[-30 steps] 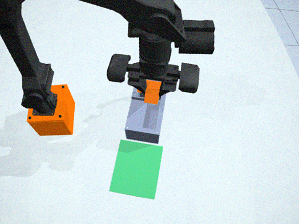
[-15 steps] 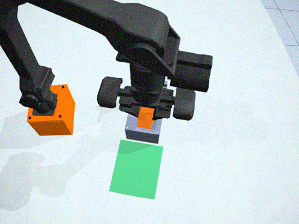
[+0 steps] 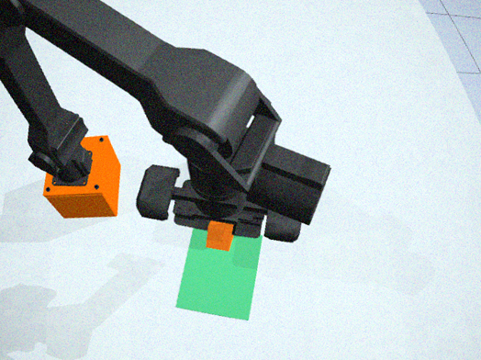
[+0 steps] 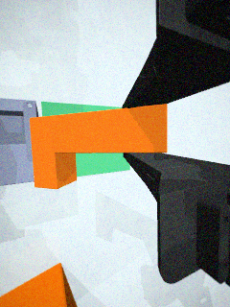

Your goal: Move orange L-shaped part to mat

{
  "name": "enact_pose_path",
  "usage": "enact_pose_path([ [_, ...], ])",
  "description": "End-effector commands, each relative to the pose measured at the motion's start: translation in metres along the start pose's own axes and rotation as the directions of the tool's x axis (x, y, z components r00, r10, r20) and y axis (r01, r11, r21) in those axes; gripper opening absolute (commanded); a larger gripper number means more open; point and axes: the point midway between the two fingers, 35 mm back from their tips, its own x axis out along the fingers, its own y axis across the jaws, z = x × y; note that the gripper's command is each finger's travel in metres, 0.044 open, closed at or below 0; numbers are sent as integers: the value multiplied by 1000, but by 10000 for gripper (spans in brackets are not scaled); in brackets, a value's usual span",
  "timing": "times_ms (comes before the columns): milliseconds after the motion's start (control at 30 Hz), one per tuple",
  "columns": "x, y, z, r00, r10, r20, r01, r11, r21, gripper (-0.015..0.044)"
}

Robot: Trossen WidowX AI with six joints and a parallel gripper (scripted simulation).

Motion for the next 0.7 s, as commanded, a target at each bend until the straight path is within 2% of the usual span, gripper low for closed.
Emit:
enact_pose_path([
  [0,0,1,-16,1000,0,2,0,1000,-3,0],
  [167,0,4,-34,1000,0,0,0,1000,-3,0],
  [667,16,4,-35,1000,0,0,0,1000,-3,0],
])
